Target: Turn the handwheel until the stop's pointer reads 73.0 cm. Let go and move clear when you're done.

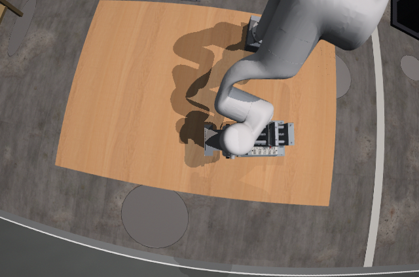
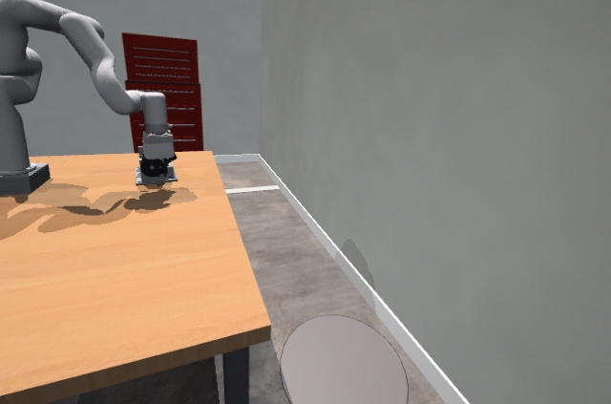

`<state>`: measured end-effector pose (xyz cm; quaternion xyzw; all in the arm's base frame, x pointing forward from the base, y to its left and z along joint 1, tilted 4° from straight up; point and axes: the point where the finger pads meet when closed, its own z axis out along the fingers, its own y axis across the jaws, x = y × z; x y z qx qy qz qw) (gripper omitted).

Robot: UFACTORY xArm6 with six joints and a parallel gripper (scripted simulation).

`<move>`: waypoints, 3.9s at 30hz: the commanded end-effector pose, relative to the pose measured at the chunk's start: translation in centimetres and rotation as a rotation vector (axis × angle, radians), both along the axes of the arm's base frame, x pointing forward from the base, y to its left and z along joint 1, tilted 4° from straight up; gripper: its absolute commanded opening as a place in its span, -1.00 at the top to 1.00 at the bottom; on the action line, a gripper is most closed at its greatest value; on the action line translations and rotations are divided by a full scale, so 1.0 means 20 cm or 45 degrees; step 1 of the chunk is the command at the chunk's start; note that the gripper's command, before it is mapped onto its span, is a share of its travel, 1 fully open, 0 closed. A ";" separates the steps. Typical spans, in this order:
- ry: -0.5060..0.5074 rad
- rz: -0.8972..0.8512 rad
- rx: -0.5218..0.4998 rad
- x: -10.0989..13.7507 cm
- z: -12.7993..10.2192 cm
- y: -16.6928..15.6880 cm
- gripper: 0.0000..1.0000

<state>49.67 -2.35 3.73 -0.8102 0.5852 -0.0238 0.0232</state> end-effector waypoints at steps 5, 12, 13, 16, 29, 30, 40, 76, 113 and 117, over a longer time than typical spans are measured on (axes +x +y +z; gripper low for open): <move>-0.001 0.000 0.000 -0.01 -0.03 0.00 0.88; -0.001 0.000 0.000 -0.04 -0.08 -0.02 0.88; -0.001 0.000 0.000 -0.05 -0.08 -0.02 0.88; -0.001 0.000 0.000 -0.06 -0.09 -0.02 0.88; -0.001 0.000 0.000 -0.14 -0.11 -0.05 0.88; -0.001 0.000 0.000 -0.14 -0.11 -0.05 0.88; -0.001 0.000 0.000 -0.20 -0.09 -0.07 0.88; -0.001 0.000 0.000 -0.17 0.16 -0.05 0.88; -0.001 0.000 0.000 -0.02 -0.06 -0.01 0.88; -0.001 0.000 0.000 -0.05 -0.09 -0.02 0.88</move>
